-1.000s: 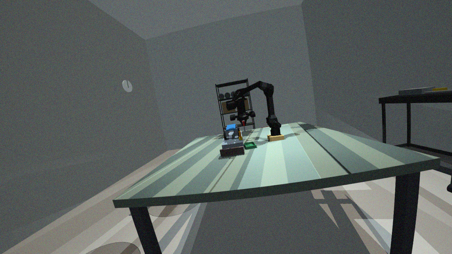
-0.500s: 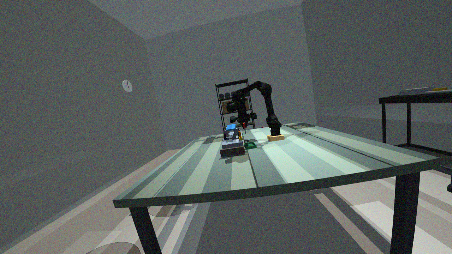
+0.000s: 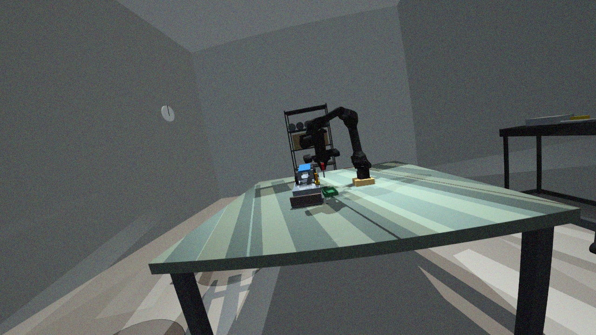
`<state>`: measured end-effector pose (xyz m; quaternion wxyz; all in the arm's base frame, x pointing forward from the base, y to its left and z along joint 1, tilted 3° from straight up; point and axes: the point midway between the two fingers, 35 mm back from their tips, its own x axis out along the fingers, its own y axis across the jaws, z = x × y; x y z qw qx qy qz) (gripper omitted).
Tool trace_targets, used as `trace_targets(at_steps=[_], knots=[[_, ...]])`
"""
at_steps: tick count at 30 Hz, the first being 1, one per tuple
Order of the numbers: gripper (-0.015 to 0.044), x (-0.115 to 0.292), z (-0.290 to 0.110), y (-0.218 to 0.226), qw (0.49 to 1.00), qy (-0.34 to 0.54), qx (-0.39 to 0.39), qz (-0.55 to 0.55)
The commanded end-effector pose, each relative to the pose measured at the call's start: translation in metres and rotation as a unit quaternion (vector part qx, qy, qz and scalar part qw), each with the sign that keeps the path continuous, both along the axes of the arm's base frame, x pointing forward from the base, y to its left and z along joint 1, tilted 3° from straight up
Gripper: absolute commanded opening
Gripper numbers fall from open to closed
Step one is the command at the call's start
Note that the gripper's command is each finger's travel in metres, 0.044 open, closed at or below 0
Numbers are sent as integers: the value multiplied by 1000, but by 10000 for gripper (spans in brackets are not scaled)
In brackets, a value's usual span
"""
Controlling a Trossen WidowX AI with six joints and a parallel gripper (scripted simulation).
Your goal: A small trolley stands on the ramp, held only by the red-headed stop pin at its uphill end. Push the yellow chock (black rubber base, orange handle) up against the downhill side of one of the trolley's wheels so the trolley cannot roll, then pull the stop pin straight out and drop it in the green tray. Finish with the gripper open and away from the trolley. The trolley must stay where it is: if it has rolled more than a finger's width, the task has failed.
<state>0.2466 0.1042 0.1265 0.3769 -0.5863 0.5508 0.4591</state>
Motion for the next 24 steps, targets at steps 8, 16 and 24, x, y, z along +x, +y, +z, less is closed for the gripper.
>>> trace_targets(at_steps=[8, 16, 24], knots=[[0, -1, 2, -2, 987, 26, 33, 158], [0, -1, 3, -3, 958, 43, 50, 280], [0, -1, 3, -5, 916, 67, 68, 389]])
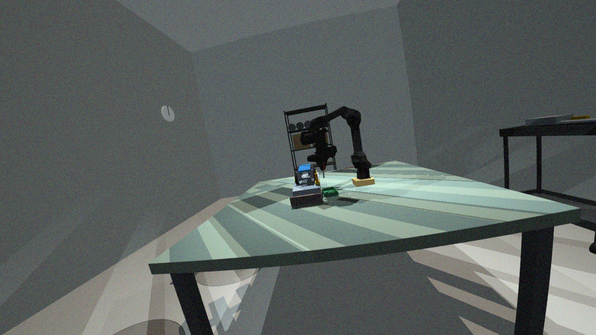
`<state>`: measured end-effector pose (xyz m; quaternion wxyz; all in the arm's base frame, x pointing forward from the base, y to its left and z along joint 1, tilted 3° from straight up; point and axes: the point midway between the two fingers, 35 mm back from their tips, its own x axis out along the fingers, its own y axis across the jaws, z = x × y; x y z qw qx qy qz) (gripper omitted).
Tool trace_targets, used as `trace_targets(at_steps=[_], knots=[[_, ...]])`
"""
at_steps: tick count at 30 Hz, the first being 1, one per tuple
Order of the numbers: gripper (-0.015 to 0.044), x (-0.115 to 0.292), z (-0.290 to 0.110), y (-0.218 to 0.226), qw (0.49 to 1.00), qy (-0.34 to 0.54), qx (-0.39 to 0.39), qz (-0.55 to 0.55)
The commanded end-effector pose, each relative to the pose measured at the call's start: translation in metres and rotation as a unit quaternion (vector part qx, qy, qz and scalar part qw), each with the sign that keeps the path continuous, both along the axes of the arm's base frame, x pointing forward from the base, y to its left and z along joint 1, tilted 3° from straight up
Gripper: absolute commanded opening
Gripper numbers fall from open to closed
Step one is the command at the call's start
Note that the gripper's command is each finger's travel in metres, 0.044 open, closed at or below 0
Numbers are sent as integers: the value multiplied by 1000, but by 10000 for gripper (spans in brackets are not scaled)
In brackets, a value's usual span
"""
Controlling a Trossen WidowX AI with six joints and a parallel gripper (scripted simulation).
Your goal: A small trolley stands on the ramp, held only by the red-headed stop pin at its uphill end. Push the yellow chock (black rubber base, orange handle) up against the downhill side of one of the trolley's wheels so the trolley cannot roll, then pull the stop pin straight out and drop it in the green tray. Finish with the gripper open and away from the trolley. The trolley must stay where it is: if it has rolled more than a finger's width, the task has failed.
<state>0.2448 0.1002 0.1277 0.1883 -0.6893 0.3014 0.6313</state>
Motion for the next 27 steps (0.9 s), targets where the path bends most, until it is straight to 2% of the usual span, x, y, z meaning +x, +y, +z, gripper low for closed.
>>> trace_targets(at_steps=[1, 19, 27], knots=[[0, 1, 1, -1, 999, 8, 12, 52], [0, 2, 2, -4, 945, 51, 58, 319], [0, 2, 2, -5, 941, 52, 59, 330]])
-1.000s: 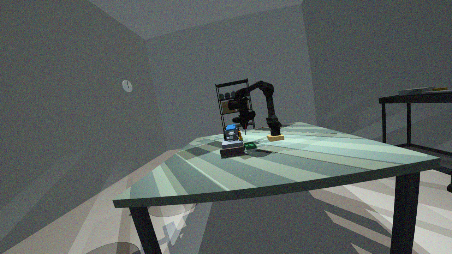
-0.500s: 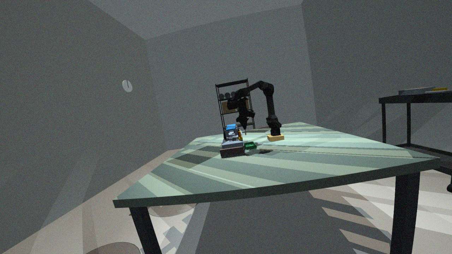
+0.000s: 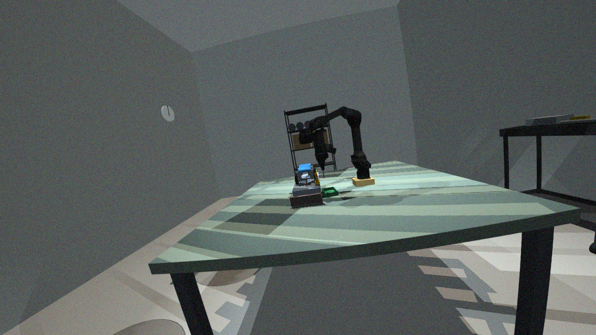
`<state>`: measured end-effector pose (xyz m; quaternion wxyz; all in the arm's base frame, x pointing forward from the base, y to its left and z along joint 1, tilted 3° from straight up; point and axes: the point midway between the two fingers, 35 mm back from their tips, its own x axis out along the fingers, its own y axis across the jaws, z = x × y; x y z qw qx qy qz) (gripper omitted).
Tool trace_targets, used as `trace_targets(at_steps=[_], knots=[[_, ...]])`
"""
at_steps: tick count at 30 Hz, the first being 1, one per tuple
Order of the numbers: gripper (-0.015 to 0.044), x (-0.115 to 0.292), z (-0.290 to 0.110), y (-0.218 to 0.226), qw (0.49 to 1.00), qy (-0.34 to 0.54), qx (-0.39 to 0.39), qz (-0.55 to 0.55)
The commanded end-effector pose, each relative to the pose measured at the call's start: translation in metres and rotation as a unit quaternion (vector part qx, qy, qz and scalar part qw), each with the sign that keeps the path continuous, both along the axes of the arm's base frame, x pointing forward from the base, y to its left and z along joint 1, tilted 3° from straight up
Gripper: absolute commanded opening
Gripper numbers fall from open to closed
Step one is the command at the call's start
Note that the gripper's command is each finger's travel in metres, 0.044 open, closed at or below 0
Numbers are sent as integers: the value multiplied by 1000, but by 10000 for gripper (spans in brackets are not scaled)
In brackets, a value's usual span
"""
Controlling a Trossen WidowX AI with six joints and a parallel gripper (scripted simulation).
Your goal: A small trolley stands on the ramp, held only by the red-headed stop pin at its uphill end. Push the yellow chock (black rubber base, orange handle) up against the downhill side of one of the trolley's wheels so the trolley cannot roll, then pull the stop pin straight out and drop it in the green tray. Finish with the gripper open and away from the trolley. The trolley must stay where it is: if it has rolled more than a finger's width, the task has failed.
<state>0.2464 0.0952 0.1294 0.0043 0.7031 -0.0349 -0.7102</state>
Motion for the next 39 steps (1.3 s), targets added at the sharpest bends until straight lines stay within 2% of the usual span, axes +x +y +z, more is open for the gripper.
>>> trace_targets(at_steps=[1, 13, 24, 38, 39], knots=[[0, -1, -1, 1, 1000, 0, 4, 8], [0, -16, -20, 1, 999, 6, 11, 38], [0, -18, -50, 8, 995, 6, 90, 37], [0, -20, -85, 27, 995, 6, 96, 37], [26, -20, -85, 26, 995, 6, 96, 37]])
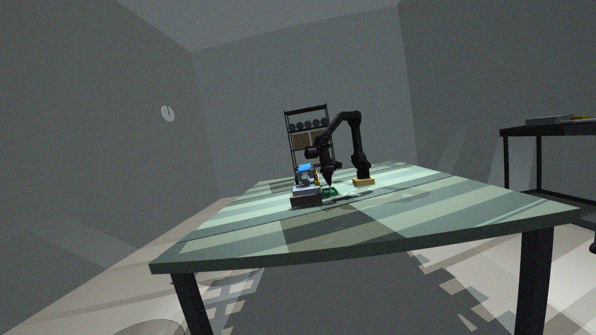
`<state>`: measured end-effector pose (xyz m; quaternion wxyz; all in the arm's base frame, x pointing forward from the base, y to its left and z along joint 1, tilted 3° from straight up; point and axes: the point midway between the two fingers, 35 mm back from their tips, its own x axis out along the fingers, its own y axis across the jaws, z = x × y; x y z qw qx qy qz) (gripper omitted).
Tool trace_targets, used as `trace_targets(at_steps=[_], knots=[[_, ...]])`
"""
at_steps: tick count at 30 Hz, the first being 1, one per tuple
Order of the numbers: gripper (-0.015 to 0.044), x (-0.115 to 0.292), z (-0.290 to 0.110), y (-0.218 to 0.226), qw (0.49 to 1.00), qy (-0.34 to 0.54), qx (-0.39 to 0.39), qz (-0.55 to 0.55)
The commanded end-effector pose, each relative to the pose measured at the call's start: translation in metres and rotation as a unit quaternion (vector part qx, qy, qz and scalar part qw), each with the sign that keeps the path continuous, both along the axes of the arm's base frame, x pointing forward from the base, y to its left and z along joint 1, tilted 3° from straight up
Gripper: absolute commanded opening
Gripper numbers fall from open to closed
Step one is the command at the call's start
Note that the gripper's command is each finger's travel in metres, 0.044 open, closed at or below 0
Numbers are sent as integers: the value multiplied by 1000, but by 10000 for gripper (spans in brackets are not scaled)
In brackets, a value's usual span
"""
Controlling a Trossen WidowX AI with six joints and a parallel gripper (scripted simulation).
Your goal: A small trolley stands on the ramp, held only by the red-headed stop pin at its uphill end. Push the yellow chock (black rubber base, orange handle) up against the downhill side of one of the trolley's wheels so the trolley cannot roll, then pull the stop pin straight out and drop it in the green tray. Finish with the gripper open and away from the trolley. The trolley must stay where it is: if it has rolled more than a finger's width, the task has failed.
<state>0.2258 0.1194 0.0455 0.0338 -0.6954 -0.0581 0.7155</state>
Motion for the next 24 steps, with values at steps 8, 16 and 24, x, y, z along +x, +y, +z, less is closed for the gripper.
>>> trace_targets(at_steps=[8, 16, 24], knots=[[190, 1, -2, -3, 1000, -2, 3, -2], [190, 0, -5, -10, 1000, -2, 3, -2], [190, 0, -8, -16, 1000, -2, 3, -2]])
